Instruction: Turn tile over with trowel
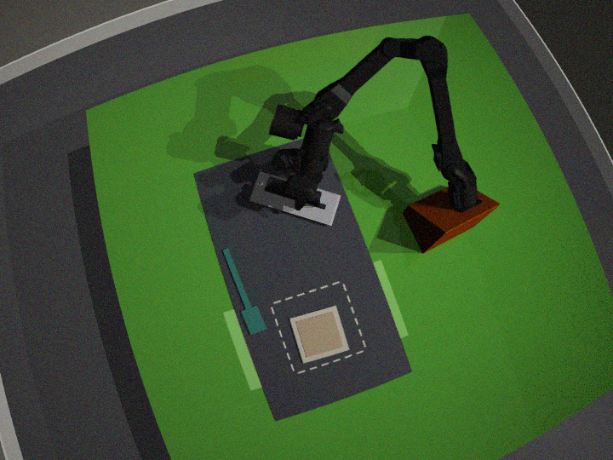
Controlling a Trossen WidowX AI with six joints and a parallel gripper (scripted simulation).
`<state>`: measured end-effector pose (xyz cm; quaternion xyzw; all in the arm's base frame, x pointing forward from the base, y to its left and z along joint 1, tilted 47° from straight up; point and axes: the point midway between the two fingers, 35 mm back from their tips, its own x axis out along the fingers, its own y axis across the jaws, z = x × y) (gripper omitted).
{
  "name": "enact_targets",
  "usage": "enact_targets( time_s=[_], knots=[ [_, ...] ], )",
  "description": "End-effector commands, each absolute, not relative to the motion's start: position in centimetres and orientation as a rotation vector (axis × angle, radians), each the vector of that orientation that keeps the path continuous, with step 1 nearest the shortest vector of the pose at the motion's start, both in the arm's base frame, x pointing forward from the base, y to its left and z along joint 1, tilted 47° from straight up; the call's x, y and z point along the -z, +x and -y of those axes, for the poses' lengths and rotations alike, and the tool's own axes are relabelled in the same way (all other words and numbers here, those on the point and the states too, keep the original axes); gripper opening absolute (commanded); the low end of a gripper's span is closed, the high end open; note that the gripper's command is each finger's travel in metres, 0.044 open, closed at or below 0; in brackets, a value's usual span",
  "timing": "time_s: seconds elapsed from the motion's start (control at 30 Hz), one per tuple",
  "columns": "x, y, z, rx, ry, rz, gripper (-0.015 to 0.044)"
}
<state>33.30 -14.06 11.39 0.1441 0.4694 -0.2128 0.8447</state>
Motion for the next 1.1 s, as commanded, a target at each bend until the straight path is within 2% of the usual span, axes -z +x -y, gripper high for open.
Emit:
enact_targets(
  time_s=[0.0, 0.27, 1.07],
  knots=[
    [-13.0, 32.2, 14.4, 0.366, 0.290, -1.027, 0.0000],
    [-15.3, 29.1, 15.0, 0.229, 0.293, -1.101, 0.0000],
    [-13.7, 29.1, 16.9, 0.229, 0.293, -1.103, 0.0000]
  ],
)
